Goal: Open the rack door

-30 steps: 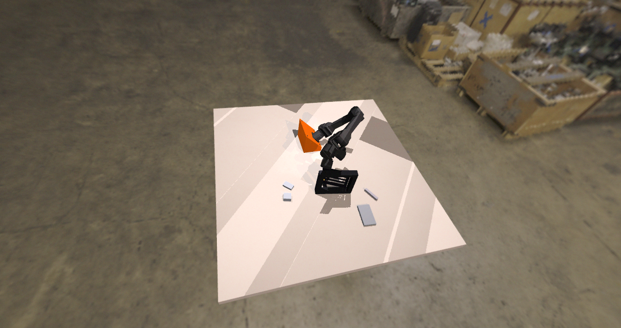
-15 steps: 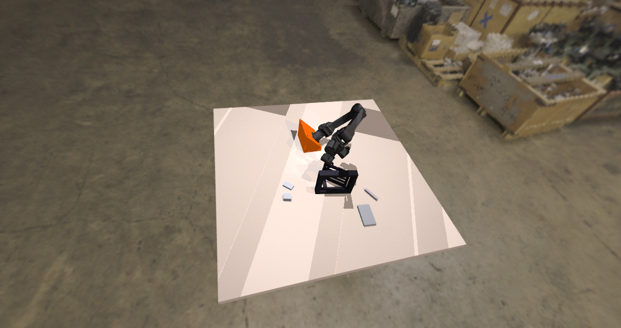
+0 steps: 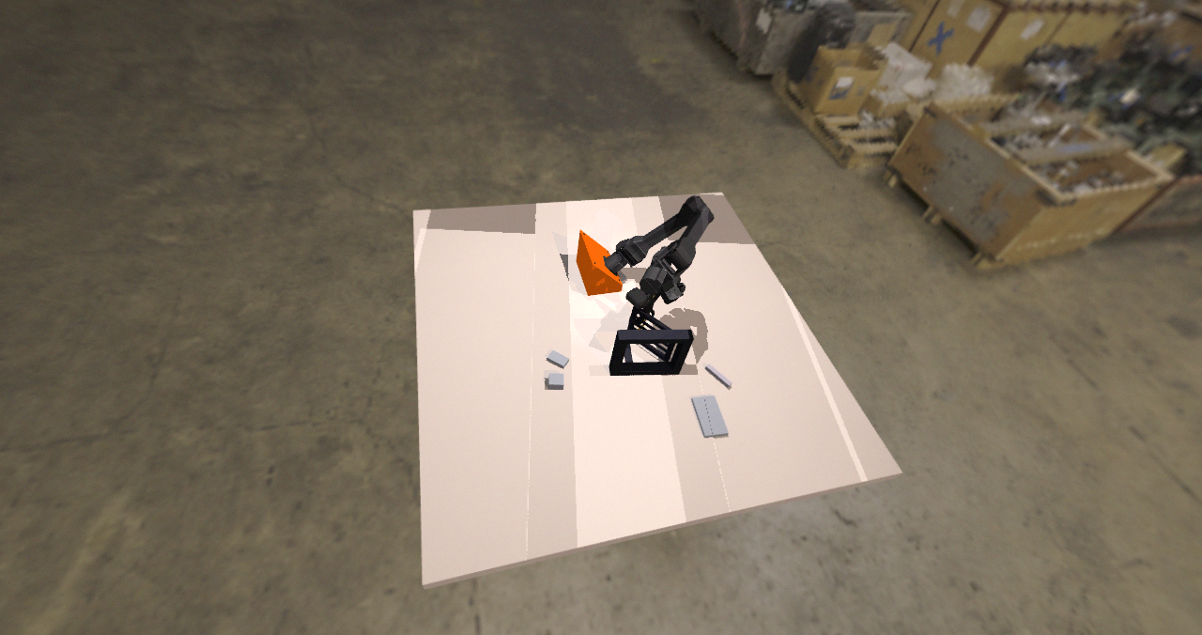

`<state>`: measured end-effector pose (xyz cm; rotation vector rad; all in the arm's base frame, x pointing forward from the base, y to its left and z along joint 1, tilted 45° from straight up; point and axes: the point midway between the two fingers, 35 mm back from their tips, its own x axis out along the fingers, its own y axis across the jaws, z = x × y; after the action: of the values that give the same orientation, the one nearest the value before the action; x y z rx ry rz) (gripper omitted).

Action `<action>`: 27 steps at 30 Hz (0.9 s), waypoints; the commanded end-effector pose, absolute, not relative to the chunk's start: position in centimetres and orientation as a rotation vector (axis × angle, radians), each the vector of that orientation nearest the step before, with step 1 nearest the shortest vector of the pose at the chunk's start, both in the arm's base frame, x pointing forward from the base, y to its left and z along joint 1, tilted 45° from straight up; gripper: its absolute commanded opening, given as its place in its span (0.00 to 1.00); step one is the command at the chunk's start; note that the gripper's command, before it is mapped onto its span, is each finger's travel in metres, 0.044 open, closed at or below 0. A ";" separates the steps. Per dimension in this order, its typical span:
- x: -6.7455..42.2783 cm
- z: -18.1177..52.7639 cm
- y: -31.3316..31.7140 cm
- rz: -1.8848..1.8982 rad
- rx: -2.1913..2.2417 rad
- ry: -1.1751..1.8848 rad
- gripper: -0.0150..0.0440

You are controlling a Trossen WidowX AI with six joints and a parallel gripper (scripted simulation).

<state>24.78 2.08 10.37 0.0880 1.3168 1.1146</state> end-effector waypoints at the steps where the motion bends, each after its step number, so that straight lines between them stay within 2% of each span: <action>1: 24.5 11.0 2.6 1.056 0.151 1.356 0.30; 27: 23.3 14.9 6.4 0.788 0.436 1.548 0.30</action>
<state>23.27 6.10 14.49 0.3892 1.5261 0.8332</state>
